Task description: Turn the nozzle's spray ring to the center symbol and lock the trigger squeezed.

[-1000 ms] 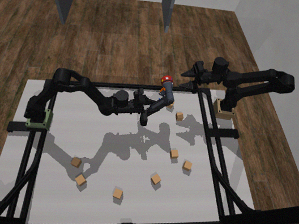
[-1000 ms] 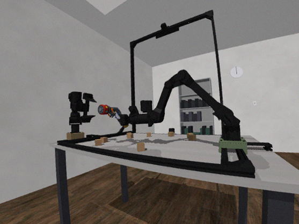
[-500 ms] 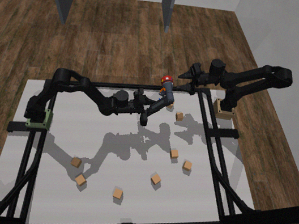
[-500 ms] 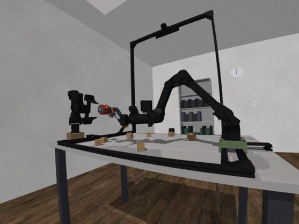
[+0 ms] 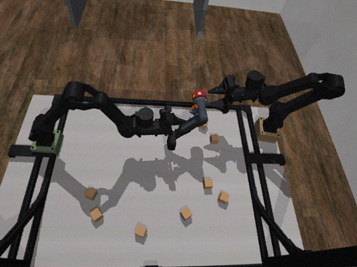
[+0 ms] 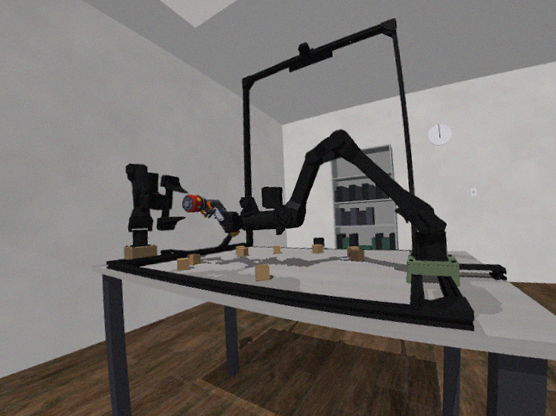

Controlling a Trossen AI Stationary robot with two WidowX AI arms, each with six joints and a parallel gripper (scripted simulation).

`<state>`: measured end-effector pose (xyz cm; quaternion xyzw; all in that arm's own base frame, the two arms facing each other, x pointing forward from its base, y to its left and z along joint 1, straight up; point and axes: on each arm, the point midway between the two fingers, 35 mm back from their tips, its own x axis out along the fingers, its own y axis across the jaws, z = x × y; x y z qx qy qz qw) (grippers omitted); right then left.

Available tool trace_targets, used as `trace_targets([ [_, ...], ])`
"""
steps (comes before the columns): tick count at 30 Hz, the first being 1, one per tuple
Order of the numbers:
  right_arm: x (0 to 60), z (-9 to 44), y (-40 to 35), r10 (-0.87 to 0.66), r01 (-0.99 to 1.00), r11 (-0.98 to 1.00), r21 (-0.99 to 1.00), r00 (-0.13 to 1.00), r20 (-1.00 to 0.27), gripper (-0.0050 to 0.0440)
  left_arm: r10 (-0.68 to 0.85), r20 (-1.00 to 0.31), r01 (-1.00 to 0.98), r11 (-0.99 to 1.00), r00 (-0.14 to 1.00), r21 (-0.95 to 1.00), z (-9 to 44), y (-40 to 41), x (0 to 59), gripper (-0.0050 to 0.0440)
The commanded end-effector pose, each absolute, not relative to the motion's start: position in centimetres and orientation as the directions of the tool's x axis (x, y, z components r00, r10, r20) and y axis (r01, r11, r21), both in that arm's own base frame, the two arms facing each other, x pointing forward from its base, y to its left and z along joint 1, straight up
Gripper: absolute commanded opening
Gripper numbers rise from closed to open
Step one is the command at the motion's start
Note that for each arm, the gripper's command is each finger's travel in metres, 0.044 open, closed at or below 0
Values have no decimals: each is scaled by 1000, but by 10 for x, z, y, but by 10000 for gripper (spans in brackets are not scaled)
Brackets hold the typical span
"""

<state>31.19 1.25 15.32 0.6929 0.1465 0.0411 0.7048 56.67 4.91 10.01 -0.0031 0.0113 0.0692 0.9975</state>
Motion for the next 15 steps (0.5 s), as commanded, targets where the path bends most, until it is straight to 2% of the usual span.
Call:
trace_targets([
  [1, 320, 158, 14, 258, 136, 34, 990, 956, -141, 400, 139, 0, -139, 990, 990, 0, 108, 49, 568, 0],
  [15, 339, 158, 18, 258, 136, 34, 990, 956, -140, 400, 139, 0, -139, 990, 990, 0, 108, 49, 568, 0],
])
